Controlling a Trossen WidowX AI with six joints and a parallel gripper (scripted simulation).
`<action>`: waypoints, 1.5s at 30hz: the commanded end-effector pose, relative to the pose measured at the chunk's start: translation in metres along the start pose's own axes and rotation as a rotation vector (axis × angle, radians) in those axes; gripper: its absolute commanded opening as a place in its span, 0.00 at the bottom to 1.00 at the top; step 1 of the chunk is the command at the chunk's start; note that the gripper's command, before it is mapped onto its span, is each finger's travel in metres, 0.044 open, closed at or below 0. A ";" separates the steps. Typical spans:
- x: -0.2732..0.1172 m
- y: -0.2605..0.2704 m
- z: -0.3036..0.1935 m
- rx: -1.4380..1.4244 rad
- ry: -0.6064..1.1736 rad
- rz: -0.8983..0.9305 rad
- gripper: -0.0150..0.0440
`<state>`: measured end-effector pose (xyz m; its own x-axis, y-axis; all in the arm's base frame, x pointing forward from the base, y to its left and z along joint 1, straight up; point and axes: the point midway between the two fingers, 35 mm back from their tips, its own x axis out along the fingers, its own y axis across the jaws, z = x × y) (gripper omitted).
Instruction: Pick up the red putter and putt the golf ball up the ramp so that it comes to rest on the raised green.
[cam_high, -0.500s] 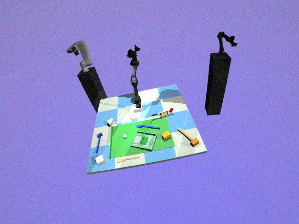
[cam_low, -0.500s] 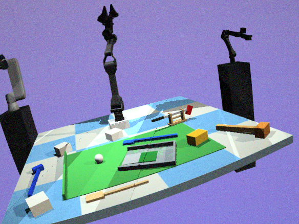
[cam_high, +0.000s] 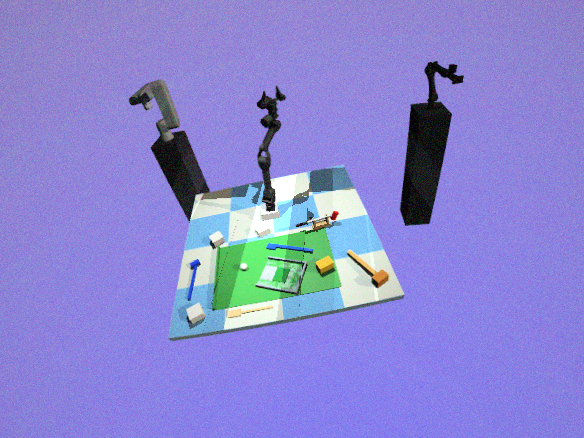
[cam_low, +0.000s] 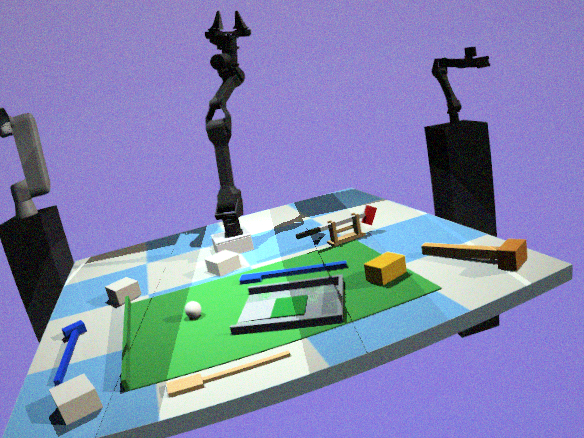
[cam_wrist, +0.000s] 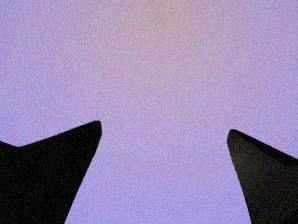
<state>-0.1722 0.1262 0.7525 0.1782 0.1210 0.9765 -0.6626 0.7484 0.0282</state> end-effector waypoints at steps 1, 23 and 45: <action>-0.008 0.038 -0.011 -0.099 -0.064 0.094 1.00; -0.104 0.196 -0.206 -0.479 -0.063 0.835 1.00; -0.289 0.132 -0.467 -0.615 0.565 1.511 1.00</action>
<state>-0.0102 0.4957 0.4218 -0.0497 0.9985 0.0221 -0.0882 0.0176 -0.9959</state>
